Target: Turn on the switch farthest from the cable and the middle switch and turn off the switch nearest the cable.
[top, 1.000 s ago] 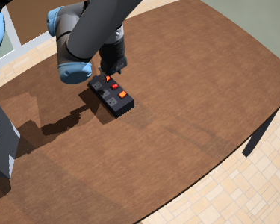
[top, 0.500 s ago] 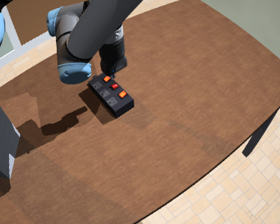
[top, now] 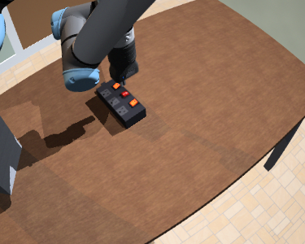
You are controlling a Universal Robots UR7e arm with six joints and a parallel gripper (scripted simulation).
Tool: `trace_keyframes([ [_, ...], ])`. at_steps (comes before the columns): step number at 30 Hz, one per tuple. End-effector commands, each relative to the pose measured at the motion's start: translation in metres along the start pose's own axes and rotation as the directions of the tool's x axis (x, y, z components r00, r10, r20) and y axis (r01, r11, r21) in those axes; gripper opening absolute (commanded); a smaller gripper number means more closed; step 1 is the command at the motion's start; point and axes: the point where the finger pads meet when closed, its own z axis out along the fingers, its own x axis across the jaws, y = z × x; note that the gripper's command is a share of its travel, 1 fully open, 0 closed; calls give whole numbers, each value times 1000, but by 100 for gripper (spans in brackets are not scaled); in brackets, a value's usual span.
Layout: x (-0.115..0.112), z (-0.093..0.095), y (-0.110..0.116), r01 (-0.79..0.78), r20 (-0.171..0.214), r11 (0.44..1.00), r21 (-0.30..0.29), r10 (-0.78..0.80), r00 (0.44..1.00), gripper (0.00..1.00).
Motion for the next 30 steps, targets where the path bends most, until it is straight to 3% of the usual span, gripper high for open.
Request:
trace_keyframes([
  [1,0,0,0,0,-1,1000,0,0,1000,0],
  [30,0,10,0,0,-1,1000,0,0,1000,0],
])
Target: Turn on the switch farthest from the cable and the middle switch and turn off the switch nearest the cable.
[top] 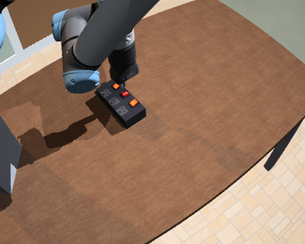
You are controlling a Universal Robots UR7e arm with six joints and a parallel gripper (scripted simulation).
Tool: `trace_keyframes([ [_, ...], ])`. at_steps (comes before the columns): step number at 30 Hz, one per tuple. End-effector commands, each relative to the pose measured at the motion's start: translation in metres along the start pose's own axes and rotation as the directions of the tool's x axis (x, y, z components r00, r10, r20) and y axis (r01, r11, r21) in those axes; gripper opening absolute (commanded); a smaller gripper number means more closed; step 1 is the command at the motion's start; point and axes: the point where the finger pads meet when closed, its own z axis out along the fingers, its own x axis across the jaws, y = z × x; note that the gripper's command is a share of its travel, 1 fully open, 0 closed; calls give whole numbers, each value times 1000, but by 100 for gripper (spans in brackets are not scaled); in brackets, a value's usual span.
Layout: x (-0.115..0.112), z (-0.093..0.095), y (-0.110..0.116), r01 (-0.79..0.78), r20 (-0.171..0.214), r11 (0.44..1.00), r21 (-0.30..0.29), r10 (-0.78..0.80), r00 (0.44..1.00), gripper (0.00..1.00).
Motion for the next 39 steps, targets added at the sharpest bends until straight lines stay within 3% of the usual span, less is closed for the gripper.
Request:
trace_keyframes([
  [1,0,5,0,0,-1,1000,0,0,1000,0],
  [20,0,27,-1,0,-1,1000,0,0,1000,0],
  [39,0,37,-1,0,-1,1000,0,0,1000,0],
])
